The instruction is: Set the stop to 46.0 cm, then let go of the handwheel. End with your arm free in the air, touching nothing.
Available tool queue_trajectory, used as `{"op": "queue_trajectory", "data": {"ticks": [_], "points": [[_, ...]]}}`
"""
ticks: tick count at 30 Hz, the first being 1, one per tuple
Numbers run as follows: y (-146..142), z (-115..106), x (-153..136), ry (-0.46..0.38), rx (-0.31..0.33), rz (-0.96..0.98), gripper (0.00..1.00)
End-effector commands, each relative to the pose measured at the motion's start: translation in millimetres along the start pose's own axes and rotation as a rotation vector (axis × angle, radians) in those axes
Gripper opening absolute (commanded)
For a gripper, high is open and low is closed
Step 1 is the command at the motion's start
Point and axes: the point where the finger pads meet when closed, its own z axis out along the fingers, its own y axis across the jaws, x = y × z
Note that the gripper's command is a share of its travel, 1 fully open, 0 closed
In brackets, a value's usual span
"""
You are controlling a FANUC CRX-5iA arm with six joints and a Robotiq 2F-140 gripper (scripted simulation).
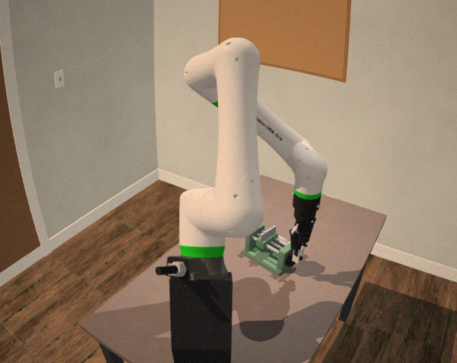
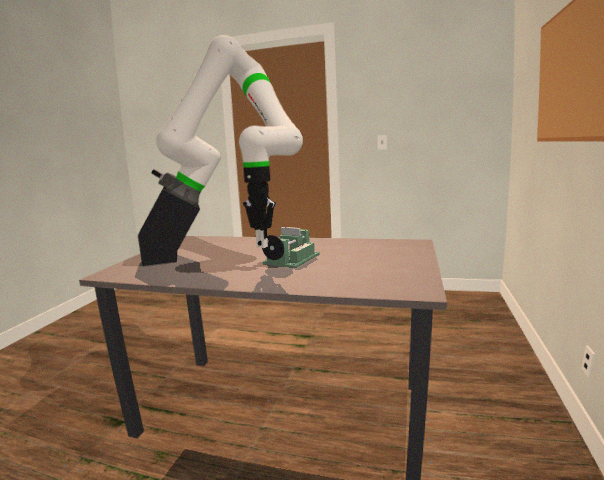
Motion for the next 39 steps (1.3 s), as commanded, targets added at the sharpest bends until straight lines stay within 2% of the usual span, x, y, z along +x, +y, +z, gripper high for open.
{"op": "queue_trajectory", "data": {"ticks": [1,12,18,30,39], "points": [[5.1,5.3,0.1,0.000,0.000,0.000,0.04],[11.8,31.8,0.1,0.000,0.000,0.000,0.04],[10.0,39.3,0.1,0.000,0.000,0.000,0.04],[-5.8,57.6,0.1,0.000,0.000,0.000,0.04],[-23.5,62.1,0.1,0.000,0.000,0.000,0.04]]}}
